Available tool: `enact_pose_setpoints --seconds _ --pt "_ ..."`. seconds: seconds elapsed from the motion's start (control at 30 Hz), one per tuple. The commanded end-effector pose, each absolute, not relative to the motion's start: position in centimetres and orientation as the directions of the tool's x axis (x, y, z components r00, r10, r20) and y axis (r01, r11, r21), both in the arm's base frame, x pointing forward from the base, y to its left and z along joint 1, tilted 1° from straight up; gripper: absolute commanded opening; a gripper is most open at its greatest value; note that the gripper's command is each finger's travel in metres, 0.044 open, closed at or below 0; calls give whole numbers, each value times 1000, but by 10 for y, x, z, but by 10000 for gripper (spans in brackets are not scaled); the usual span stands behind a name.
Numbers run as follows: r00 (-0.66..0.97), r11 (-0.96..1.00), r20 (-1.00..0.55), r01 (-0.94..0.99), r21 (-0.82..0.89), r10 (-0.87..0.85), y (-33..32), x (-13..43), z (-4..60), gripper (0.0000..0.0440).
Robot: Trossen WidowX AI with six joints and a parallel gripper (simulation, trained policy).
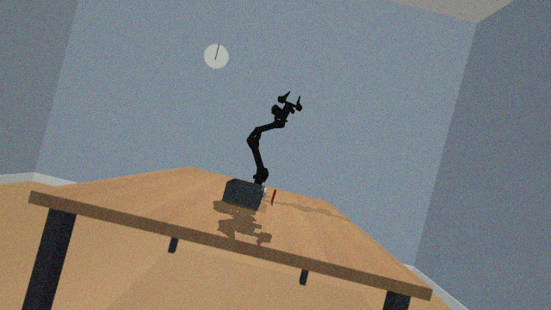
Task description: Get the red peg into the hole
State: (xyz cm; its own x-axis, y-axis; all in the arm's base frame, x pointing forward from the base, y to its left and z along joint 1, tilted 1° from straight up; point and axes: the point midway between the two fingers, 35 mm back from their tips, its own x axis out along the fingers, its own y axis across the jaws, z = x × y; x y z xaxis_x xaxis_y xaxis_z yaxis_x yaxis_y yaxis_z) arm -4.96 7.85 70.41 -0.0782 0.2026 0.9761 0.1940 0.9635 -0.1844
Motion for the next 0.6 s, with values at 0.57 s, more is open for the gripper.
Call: enact_pose_setpoints --seconds 0.57 --pt "-108 748 742 19 -664 662 204 -47 623 440"
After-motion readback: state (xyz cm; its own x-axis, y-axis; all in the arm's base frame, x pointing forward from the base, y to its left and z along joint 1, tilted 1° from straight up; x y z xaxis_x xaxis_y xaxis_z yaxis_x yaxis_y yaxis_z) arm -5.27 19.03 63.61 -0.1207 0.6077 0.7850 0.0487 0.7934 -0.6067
